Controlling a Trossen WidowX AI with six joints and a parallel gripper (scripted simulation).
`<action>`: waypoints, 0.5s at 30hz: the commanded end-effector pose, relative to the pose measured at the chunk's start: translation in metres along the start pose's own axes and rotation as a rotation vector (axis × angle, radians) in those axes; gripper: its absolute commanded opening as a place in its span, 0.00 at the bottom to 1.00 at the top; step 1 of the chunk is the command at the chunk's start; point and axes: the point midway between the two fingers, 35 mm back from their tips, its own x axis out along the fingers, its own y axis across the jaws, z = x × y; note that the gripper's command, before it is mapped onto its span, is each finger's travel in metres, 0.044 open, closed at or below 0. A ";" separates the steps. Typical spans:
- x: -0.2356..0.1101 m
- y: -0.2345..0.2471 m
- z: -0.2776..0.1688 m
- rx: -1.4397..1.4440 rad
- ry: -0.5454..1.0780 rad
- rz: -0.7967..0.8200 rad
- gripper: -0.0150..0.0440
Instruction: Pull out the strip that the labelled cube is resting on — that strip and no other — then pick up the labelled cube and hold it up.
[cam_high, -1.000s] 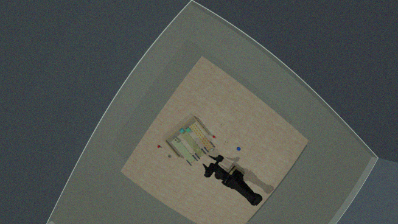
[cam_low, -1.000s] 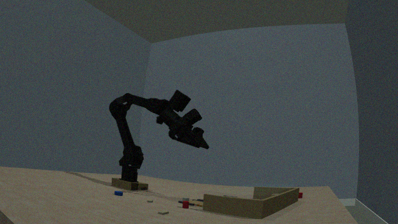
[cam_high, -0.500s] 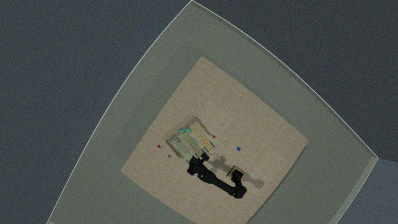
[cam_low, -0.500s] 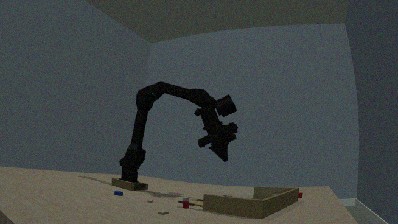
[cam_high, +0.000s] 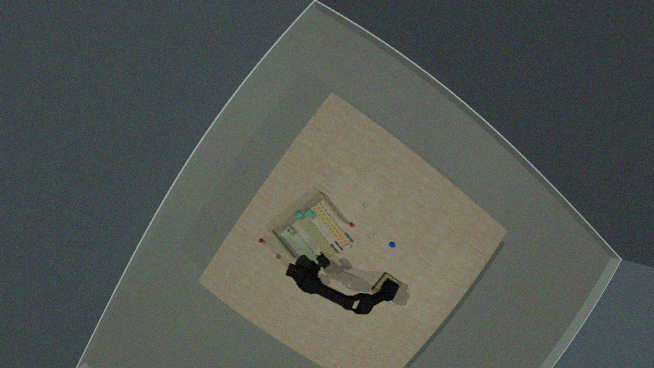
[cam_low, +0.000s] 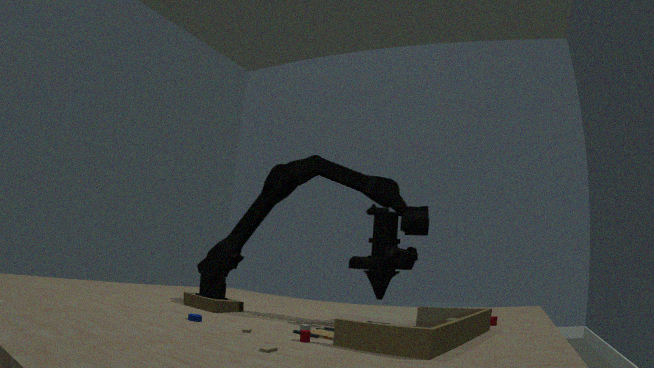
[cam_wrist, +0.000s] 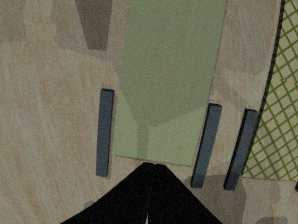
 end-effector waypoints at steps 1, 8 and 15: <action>0.000 -0.001 0.003 0.013 -0.006 -0.002 0.25; 0.012 0.000 0.003 0.013 -0.006 -0.002 0.25; 0.023 0.000 0.003 0.013 -0.006 -0.002 0.25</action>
